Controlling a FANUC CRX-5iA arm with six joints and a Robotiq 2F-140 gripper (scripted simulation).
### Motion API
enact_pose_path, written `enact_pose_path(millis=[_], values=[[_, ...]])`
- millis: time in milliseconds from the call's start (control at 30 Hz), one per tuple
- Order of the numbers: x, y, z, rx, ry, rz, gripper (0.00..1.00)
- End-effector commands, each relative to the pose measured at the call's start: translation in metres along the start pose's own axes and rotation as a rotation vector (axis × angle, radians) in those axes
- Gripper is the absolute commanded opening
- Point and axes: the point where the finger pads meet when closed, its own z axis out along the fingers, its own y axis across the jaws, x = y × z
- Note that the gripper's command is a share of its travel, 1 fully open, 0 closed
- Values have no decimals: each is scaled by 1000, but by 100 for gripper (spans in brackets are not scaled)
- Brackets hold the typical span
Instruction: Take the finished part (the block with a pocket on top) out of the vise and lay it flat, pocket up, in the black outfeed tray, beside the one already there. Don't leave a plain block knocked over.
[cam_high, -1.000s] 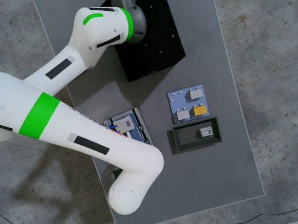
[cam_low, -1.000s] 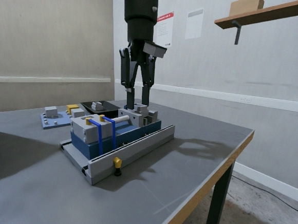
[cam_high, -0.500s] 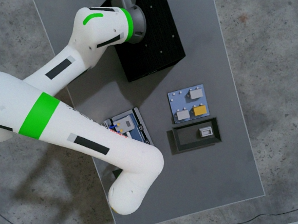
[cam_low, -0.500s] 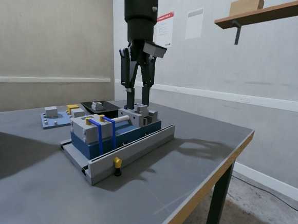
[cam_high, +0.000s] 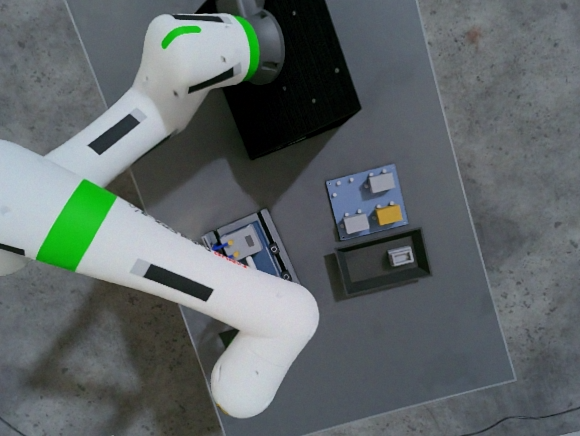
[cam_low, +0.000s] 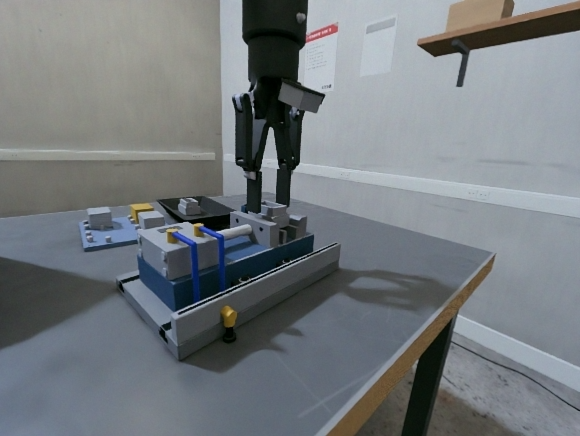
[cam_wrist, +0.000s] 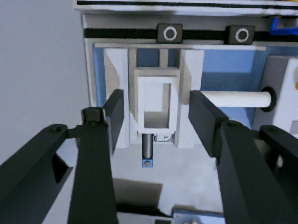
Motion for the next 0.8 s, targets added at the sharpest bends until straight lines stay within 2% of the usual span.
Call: enact_pose_path(millis=[0,133,167,767], values=[[0,-1,-1,2,0,0,46],[0,-1,-1,2,0,0,46],[0,-1,-1,2,0,0,10],[0,-1,-1,2,0,0,10]])
